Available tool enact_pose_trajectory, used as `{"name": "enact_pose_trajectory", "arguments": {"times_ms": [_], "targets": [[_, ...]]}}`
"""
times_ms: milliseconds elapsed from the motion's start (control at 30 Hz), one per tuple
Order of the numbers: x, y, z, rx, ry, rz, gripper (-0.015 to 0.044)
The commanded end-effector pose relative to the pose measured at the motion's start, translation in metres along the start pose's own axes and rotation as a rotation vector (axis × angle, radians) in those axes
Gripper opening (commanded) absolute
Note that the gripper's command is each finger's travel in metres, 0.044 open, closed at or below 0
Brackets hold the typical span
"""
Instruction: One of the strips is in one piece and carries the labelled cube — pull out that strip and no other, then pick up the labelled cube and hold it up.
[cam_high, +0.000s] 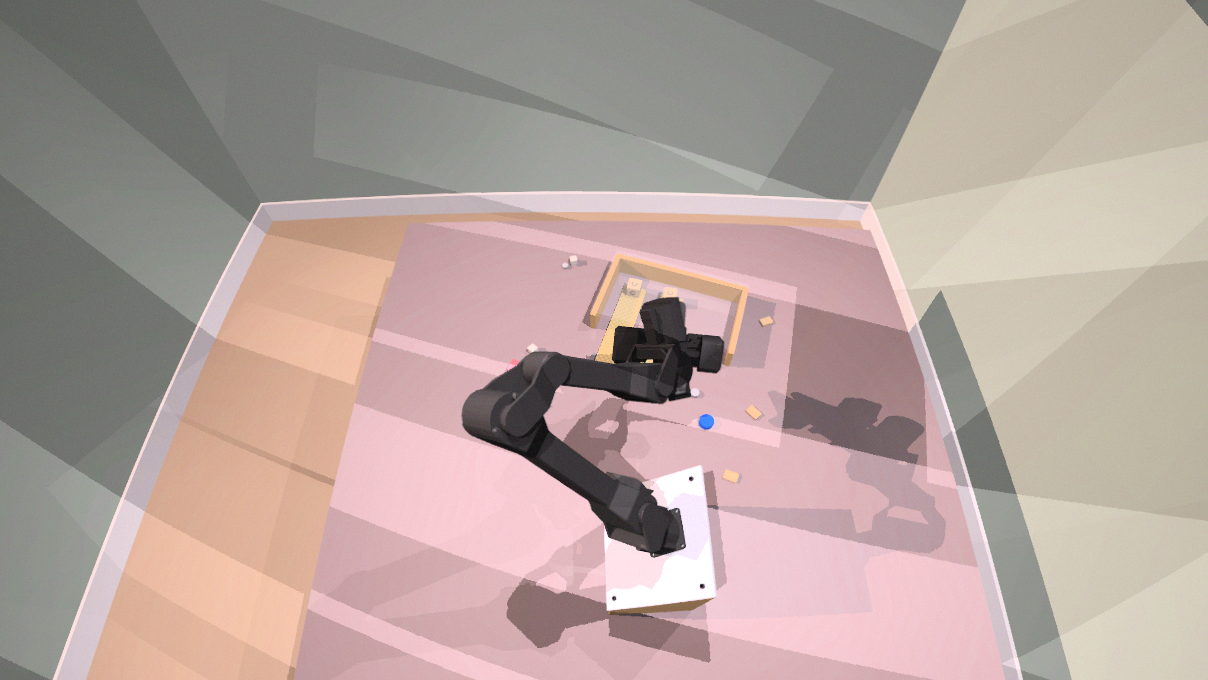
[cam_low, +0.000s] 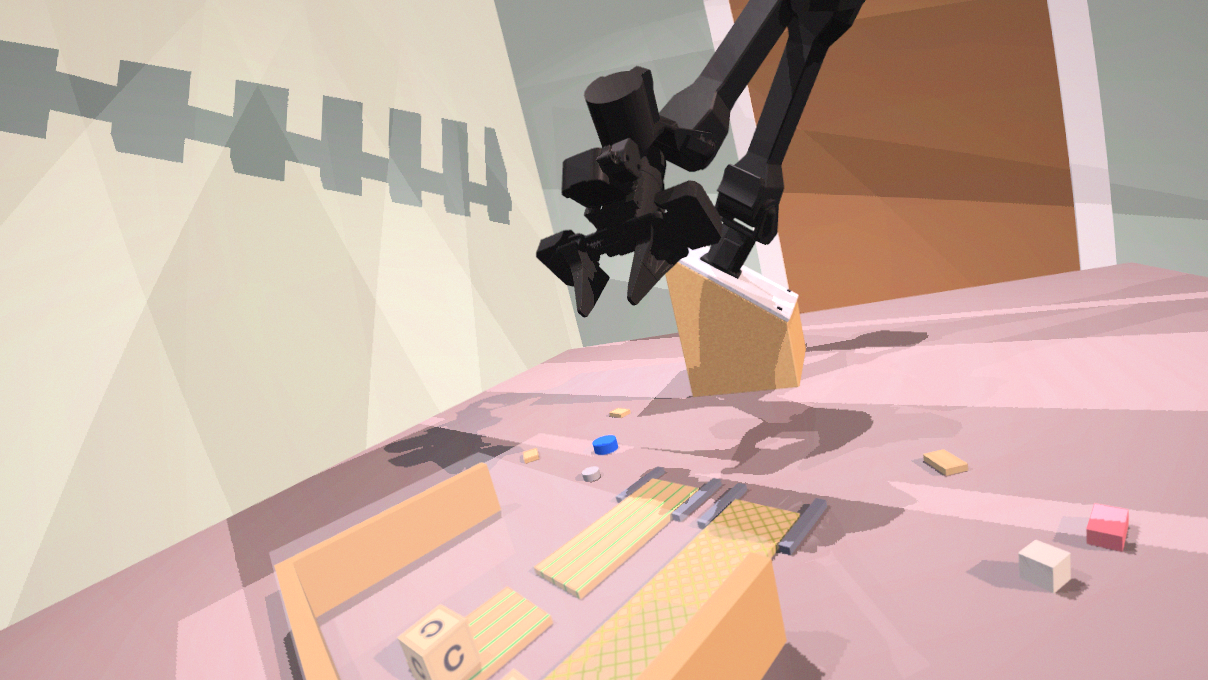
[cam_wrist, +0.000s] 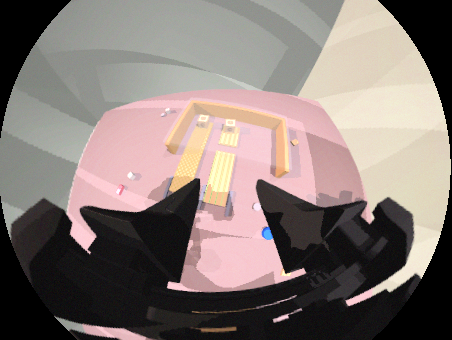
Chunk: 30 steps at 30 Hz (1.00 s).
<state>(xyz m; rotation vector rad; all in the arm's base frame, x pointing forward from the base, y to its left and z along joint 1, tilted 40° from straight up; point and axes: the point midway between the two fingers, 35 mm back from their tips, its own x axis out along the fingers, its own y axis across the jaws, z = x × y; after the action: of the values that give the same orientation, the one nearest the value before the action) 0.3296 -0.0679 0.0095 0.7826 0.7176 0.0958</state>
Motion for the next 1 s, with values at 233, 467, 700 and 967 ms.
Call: {"name": "enact_pose_trajectory", "arguments": {"times_ms": [233,467,700,967], "targets": [[0.075,0.048,0.005,0.09,0.394,-0.015,0.0],[0.106,0.092,-0.012,0.151,0.66,-0.075,0.0],[0.114,0.114,-0.023,0.193,0.791,-0.121,0.0],[0.12,0.113,-0.025,0.193,0.791,-0.121,0.0]]}}
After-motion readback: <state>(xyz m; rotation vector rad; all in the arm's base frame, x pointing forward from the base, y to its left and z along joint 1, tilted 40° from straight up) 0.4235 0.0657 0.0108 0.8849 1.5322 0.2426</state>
